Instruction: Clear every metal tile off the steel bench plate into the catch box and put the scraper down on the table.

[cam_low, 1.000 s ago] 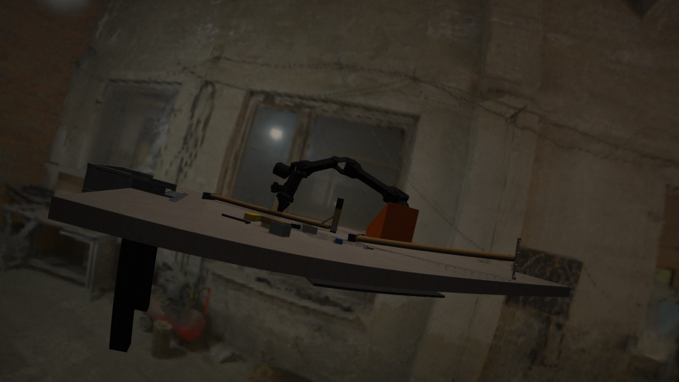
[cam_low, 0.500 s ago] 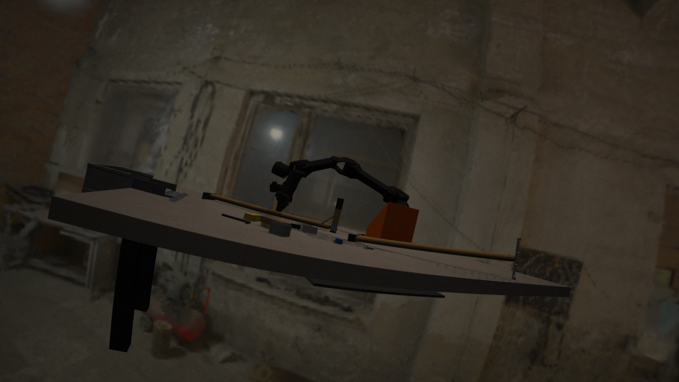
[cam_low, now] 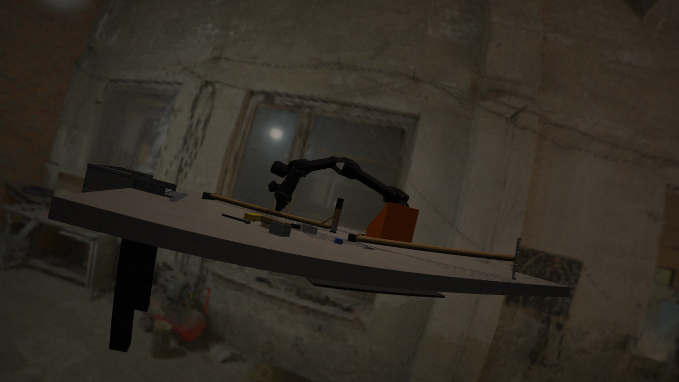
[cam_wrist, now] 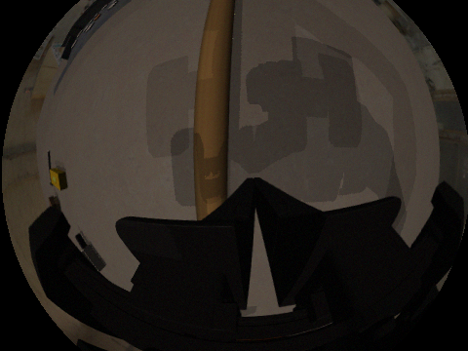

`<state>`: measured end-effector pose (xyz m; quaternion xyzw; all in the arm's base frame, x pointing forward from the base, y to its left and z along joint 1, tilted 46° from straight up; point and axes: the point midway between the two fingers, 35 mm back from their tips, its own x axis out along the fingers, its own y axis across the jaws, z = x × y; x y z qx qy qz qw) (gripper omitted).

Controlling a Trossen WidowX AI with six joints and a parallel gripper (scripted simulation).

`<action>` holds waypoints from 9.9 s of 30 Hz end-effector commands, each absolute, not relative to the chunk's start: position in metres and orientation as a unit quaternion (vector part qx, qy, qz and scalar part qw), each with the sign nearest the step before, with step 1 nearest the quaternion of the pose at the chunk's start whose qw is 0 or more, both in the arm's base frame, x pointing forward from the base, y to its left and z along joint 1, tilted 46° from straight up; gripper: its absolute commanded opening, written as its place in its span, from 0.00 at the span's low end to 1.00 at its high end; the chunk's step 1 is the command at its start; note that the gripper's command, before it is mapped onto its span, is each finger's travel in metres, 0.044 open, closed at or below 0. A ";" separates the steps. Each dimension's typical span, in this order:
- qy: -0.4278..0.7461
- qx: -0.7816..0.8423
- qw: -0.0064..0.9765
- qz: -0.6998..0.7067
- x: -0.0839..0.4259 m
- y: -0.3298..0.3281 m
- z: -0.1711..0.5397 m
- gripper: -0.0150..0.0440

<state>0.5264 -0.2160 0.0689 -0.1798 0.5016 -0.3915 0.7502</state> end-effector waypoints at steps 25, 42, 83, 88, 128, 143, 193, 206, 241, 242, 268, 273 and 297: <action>0.505 -0.179 0.747 -0.393 0.539 -0.201 0.047 0.25; 0.505 -0.179 0.747 -0.393 0.547 -0.190 0.036 0.25; 0.497 -0.181 0.751 -0.394 0.558 -0.172 0.032 0.25; 0.496 -0.181 0.753 -0.394 0.558 -0.159 0.044 0.25; 0.525 -0.206 0.742 -0.362 0.494 -0.082 0.150 0.25; 0.526 -0.204 0.742 -0.362 0.498 -0.101 0.131 0.25; 0.523 -0.208 0.742 -0.364 0.491 -0.196 0.044 0.25; 0.523 -0.208 0.742 -0.364 0.494 -0.192 0.037 0.25; 0.524 -0.207 0.742 -0.363 0.507 -0.169 0.014 0.25; 0.524 -0.207 0.742 -0.363 0.507 -0.169 0.013 0.25; 0.520 -0.206 0.745 -0.364 0.516 -0.139 0.030 0.25; 0.520 -0.205 0.745 -0.363 0.516 -0.125 0.043 0.25; 0.520 -0.206 0.745 -0.363 0.515 -0.086 0.078 0.25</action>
